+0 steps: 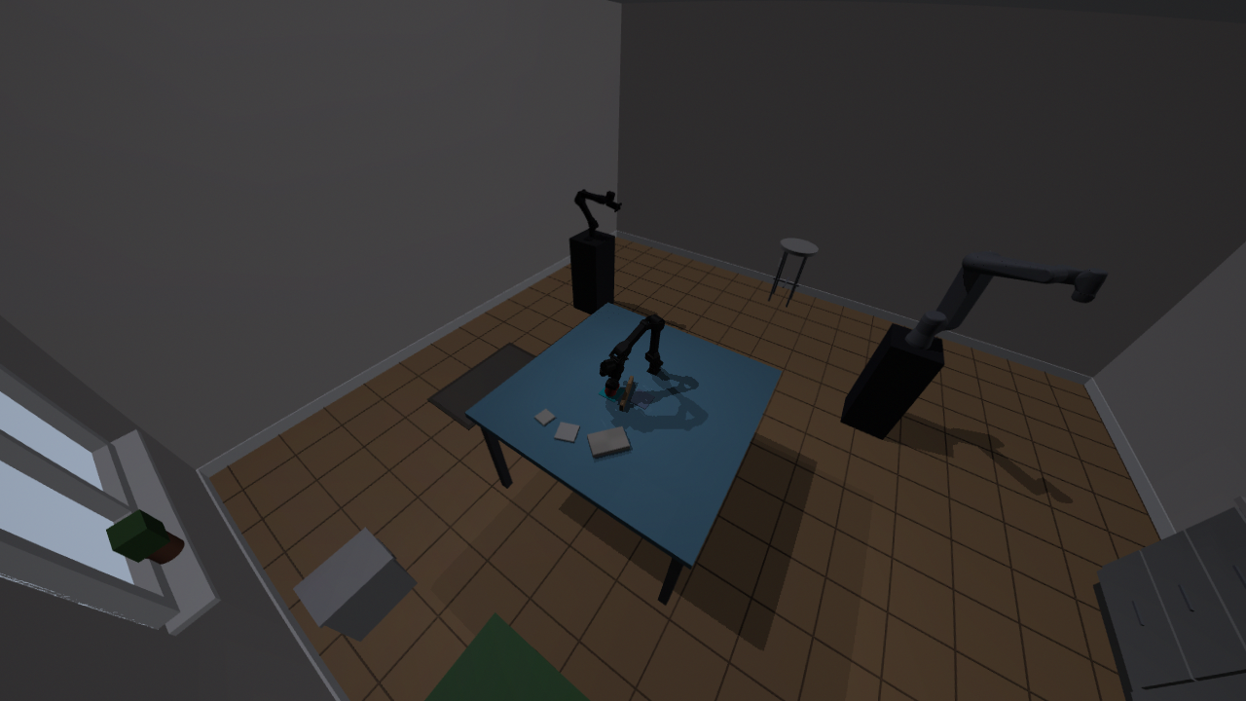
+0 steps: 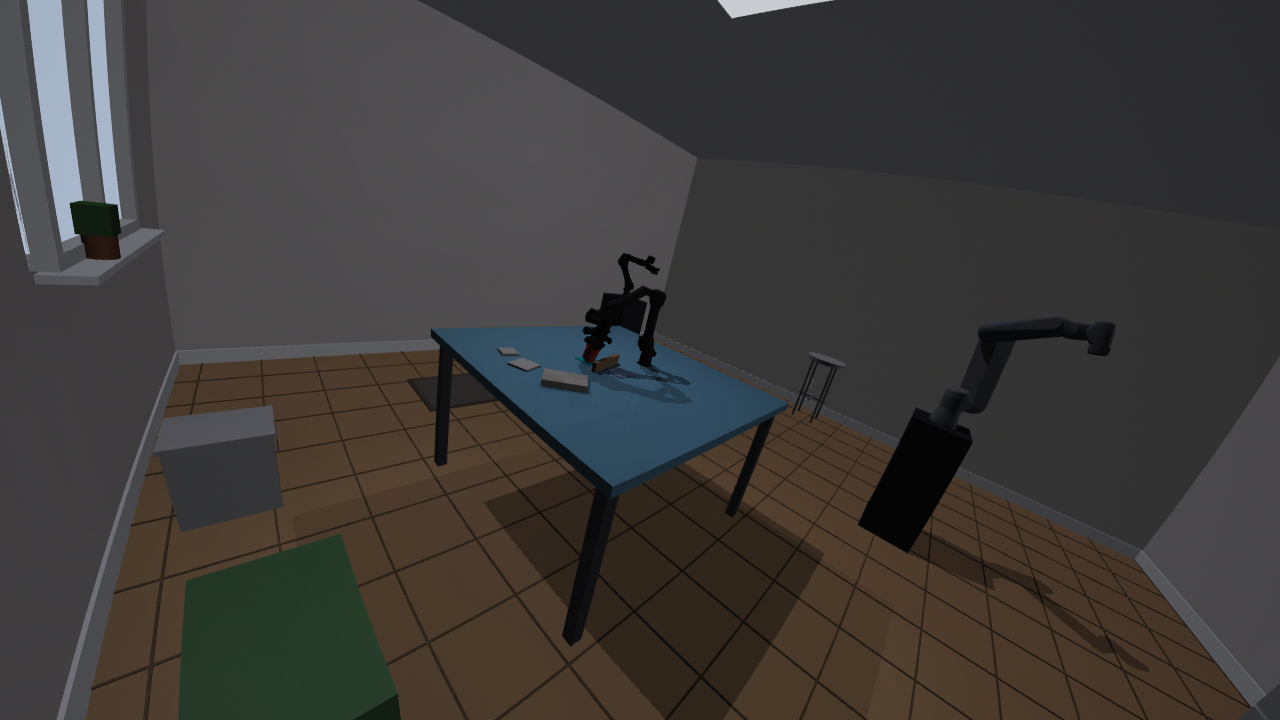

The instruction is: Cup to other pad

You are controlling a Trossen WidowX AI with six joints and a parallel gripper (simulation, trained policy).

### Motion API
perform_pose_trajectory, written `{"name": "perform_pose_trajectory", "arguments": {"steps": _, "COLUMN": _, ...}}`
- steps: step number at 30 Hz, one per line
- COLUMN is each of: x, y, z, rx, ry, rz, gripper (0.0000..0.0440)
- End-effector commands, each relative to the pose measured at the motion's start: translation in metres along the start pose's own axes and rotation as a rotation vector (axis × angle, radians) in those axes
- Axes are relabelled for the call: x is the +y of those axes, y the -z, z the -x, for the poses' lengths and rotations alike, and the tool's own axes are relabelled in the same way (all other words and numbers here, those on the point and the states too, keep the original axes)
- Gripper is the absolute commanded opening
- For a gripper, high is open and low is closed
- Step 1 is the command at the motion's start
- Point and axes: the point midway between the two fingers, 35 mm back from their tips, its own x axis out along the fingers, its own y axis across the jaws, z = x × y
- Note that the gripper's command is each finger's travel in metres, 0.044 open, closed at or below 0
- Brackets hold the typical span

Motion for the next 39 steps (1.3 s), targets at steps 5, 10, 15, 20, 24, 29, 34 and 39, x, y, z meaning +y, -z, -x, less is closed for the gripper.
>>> {"name": "perform_pose_trajectory", "arguments": {"steps": 5, "x": -0.001, "y": -0.010, "z": -0.002, "rx": -0.031, "ry": -0.040, "rz": -0.030, "gripper": 0.0142}}
{"name": "perform_pose_trajectory", "arguments": {"steps": 10, "x": 0.001, "y": -0.017, "z": 0.004, "rx": -0.052, "ry": -0.078, "rz": -0.040, "gripper": 0.0133}}
{"name": "perform_pose_trajectory", "arguments": {"steps": 15, "x": -0.002, "y": -0.015, "z": 0.012, "rx": -0.051, "ry": -0.104, "rz": -0.040, "gripper": 0.0152}}
{"name": "perform_pose_trajectory", "arguments": {"steps": 20, "x": -0.005, "y": -0.014, "z": 0.020, "rx": -0.056, "ry": -0.129, "rz": -0.041, "gripper": 0.0173}}
{"name": "perform_pose_trajectory", "arguments": {"steps": 24, "x": -0.008, "y": -0.014, "z": 0.027, "rx": -0.064, "ry": -0.151, "rz": -0.042, "gripper": 0.0193}}
{"name": "perform_pose_trajectory", "arguments": {"steps": 29, "x": -0.010, "y": -0.016, "z": 0.039, "rx": -0.079, "ry": -0.179, "rz": -0.045, "gripper": 0.0226}}
{"name": "perform_pose_trajectory", "arguments": {"steps": 34, "x": -0.012, "y": -0.019, "z": 0.053, "rx": -0.101, "ry": -0.208, "rz": -0.051, "gripper": 0.0249}}
{"name": "perform_pose_trajectory", "arguments": {"steps": 39, "x": -0.013, "y": -0.026, "z": 0.072, "rx": -0.137, "ry": -0.240, "rz": -0.053, "gripper": 0.0290}}
